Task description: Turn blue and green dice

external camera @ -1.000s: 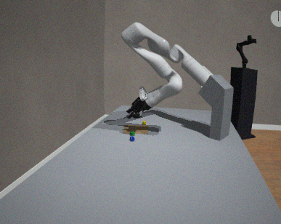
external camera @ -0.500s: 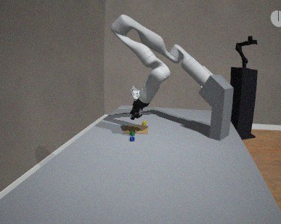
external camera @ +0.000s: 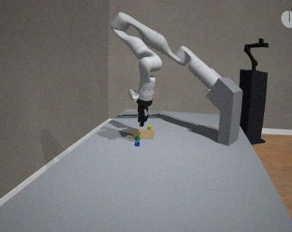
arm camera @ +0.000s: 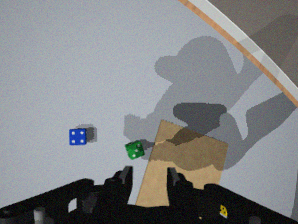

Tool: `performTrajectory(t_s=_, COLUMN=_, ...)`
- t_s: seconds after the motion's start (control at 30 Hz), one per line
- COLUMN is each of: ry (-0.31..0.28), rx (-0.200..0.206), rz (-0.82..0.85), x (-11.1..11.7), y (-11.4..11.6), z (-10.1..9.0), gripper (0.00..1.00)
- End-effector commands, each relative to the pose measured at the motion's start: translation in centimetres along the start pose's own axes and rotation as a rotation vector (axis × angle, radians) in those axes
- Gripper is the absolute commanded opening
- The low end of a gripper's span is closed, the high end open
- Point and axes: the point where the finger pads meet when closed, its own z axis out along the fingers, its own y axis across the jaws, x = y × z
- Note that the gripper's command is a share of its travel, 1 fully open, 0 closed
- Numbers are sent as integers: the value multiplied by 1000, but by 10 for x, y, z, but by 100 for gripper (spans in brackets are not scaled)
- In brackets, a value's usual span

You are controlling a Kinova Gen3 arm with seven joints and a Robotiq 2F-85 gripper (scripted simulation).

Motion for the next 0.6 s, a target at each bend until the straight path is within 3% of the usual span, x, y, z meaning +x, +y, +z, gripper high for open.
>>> performTrajectory(t_s=0.0, ry=-6, rx=25, rz=37, x=10, y=2, z=-4, gripper=35)
performTrajectory(t_s=0.33, ry=-54, rx=216, rz=3, x=27, y=-30, z=-31, gripper=35)
performTrajectory(t_s=0.5, ry=-57, rx=282, rz=-8, x=36, y=-40, z=-42, gripper=35)
performTrajectory(t_s=0.57, ry=-57, rx=282, rz=-8, x=36, y=-40, z=-42, gripper=35)
